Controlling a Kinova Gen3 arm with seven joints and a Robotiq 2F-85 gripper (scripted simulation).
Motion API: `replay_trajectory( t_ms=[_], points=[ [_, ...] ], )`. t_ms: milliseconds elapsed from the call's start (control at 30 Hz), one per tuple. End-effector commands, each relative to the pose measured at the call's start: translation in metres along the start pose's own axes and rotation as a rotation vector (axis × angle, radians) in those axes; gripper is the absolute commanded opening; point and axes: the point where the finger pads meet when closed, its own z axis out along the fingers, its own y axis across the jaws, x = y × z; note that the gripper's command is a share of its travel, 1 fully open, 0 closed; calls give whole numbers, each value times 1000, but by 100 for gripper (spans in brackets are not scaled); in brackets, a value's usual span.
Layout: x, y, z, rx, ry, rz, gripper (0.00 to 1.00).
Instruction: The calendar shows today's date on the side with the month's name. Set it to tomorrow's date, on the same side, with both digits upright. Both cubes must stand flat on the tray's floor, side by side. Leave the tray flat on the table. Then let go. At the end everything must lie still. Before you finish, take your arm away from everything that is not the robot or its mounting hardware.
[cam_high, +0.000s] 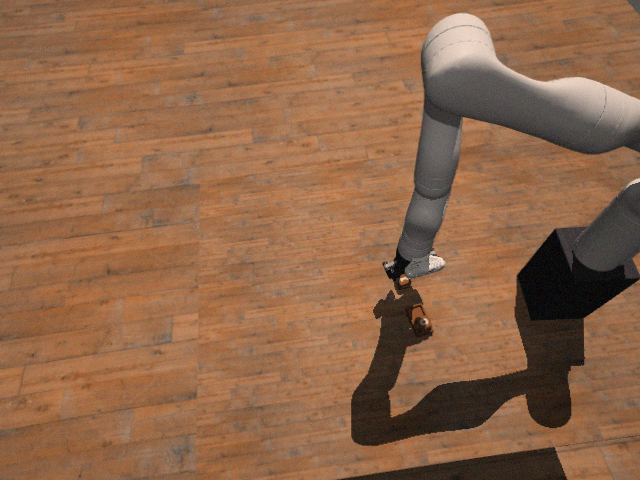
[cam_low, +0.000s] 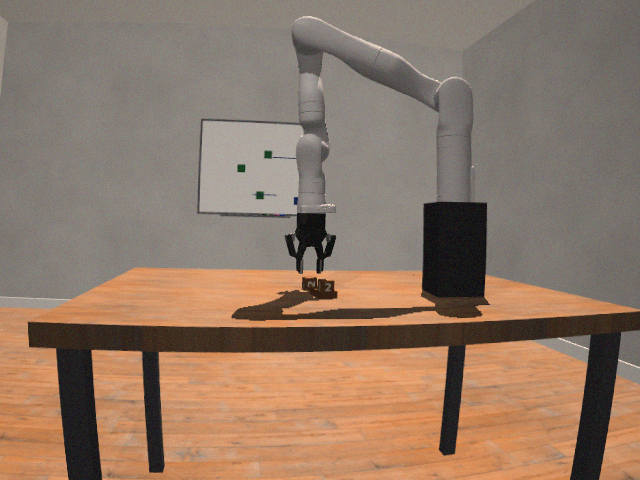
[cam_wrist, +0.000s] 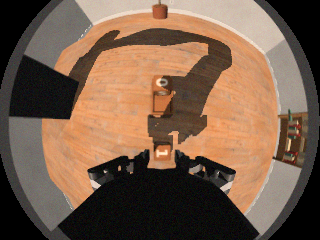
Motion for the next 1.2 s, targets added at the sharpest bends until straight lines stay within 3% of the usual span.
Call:
replay_trajectory(
  t_ms=[0,567,1167],
  points=[
    [0,1,-1,-1,-1,0,48],
    [0,1,1,-1,-1,0,48],
    [0,1,26,-1,-1,0,48]
  ],
)
